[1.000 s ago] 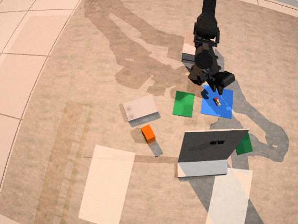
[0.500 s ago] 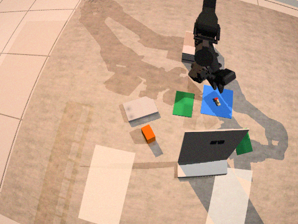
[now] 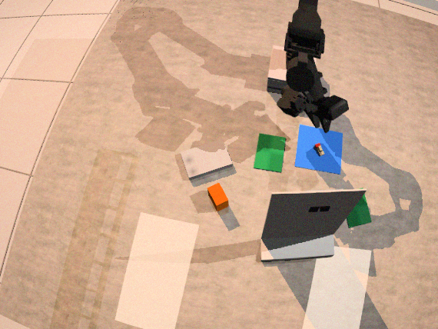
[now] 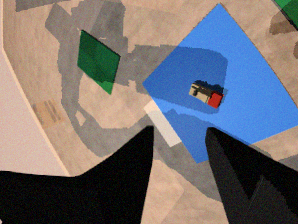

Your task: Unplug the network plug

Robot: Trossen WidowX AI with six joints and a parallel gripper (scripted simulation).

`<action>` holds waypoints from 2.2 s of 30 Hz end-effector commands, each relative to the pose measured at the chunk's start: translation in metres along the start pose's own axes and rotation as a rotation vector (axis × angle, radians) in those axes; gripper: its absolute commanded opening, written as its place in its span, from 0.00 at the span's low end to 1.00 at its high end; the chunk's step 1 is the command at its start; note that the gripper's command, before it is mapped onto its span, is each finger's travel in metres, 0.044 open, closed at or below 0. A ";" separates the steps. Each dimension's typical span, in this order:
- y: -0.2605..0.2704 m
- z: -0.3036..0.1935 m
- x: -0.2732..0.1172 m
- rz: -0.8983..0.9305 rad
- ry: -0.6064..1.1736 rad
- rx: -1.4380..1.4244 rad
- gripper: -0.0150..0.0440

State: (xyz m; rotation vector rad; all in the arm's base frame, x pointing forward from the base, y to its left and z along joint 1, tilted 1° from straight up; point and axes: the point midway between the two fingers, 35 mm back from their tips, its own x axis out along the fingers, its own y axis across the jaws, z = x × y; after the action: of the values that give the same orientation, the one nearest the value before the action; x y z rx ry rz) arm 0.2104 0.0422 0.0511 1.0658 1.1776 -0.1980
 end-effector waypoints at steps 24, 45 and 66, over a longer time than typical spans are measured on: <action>0.023 -0.003 -0.040 0.015 -0.009 -0.011 0.52; 0.054 0.000 -0.080 0.008 -0.005 -0.006 0.52; 0.080 -0.005 -0.124 0.015 -0.009 -0.011 0.65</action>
State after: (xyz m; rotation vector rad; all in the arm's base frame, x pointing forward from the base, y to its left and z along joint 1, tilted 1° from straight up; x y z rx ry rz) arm 0.2043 0.0403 0.1954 1.0640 1.1614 -0.1894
